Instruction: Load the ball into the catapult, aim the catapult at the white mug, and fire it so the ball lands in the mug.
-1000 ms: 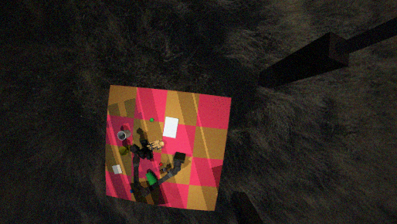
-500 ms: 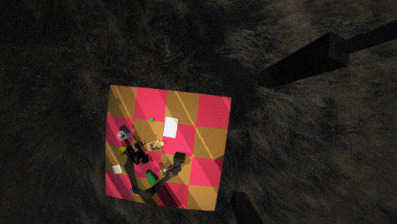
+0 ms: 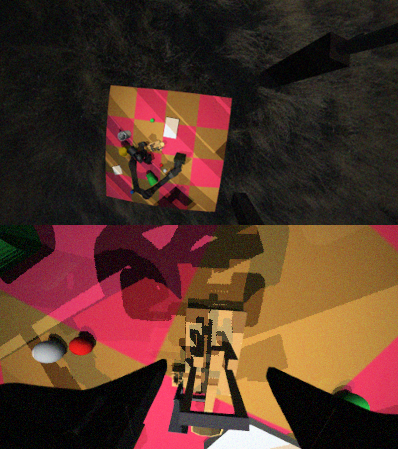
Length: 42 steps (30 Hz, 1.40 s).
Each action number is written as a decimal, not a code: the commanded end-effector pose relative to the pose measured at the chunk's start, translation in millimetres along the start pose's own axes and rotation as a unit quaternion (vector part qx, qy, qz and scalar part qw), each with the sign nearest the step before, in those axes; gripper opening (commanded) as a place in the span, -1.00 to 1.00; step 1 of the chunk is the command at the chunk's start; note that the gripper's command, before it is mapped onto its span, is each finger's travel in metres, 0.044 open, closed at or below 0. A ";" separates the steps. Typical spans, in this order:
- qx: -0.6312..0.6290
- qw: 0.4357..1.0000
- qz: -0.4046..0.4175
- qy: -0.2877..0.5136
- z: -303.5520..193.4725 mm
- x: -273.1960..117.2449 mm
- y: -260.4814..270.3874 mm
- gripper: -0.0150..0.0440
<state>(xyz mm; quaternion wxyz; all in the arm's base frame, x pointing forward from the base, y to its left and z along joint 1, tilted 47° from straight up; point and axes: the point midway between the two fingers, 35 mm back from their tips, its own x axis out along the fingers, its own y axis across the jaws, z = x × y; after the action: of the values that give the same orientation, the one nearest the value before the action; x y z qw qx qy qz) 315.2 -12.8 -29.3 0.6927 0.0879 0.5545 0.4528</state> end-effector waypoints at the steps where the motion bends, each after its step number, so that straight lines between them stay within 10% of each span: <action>1: 0.003 1.000 0.000 -0.005 0.0 5.1 -0.9 1.00; 37: 0.003 1.000 0.002 -0.006 0.5 57.3 0.1 1.00; 42: 0.000 1.000 -0.003 -0.005 1.6 53.6 -0.9 0.56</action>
<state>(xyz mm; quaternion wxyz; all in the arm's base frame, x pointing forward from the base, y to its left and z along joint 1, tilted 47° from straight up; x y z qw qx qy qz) 315.5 26.1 -66.8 0.6966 0.0892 0.5513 0.4504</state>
